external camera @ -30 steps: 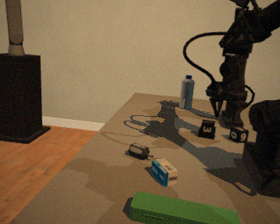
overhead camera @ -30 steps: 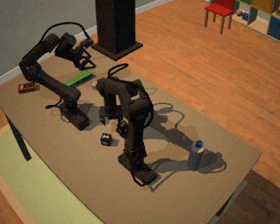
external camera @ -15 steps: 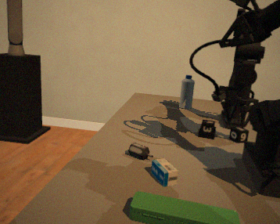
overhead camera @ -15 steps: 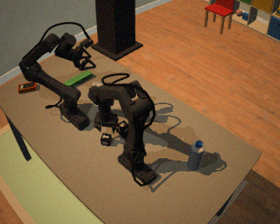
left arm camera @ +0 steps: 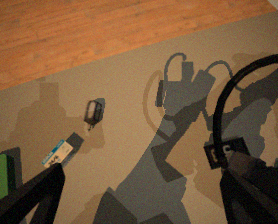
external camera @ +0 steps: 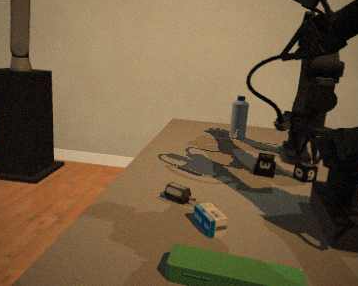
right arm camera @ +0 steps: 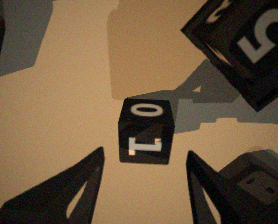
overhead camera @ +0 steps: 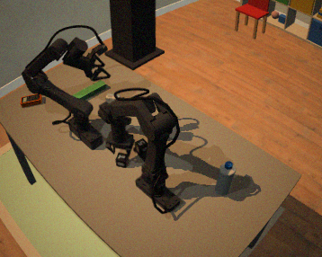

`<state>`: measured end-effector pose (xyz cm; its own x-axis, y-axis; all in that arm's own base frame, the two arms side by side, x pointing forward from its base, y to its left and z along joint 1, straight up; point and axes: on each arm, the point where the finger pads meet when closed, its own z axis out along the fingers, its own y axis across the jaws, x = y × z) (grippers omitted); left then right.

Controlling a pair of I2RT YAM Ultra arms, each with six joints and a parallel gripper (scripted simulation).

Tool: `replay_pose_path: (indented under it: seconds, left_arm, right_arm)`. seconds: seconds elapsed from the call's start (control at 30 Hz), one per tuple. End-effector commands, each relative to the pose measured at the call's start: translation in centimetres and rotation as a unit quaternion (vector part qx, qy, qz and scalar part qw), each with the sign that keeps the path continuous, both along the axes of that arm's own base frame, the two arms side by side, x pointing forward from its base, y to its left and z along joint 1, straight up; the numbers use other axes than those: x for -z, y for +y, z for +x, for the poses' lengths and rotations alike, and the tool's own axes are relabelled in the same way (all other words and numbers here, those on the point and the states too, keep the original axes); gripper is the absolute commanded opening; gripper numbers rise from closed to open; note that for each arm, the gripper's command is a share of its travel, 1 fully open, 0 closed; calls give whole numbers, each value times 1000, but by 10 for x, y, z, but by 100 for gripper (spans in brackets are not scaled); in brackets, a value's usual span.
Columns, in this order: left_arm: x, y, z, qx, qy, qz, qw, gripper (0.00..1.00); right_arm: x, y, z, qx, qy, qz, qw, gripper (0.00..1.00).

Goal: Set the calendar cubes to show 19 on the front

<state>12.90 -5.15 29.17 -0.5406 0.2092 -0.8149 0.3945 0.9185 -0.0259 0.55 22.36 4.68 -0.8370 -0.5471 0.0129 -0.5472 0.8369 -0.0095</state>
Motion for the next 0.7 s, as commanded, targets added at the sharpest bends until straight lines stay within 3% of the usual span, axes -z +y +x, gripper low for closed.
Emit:
replay_pose_path:
  seconds: [0.0,0.67]
  left_arm:
    - [3,-2,4,-6,1,9,1000,100]
    - [3,-2,4,-6,1,9,1000,100]
  right_arm:
    - [-4,2,0,9,-7,19,1000,69]
    - [21,0,-2,11,-7,8,1000,69]
